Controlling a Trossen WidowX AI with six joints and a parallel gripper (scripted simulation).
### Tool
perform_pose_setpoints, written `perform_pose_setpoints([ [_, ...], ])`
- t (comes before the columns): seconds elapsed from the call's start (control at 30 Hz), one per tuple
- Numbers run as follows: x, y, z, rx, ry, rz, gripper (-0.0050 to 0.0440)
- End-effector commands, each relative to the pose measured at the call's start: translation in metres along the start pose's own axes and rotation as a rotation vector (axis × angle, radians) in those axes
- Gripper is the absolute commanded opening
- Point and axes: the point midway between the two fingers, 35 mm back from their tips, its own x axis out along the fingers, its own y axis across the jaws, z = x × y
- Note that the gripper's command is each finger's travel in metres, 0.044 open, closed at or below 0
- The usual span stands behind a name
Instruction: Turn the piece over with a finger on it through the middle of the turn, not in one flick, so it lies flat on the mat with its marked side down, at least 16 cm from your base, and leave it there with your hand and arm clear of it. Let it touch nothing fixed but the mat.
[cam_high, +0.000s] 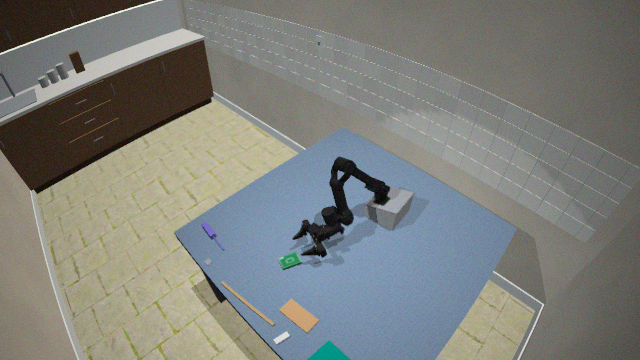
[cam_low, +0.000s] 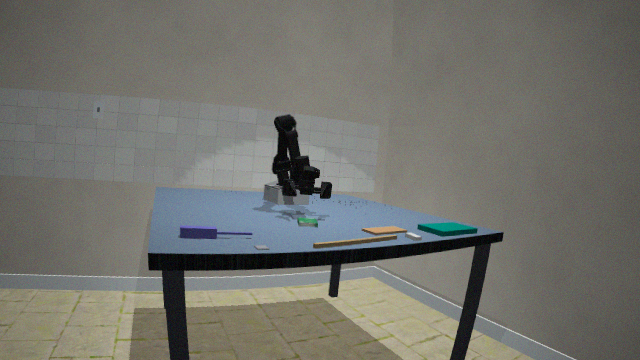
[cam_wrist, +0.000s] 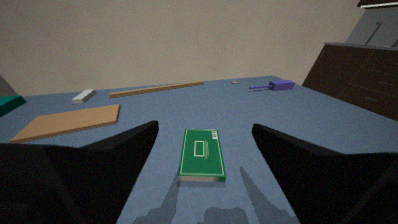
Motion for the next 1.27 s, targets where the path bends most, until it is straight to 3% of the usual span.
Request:
perform_pose_setpoints([
  [0.0,-0.009,-0.0012,0.0072,0.003,0.013,-0.002,0.044],
  [1.23,-0.0053,-0.0004,0.0062,-0.001,0.007,-0.002,0.044],
])
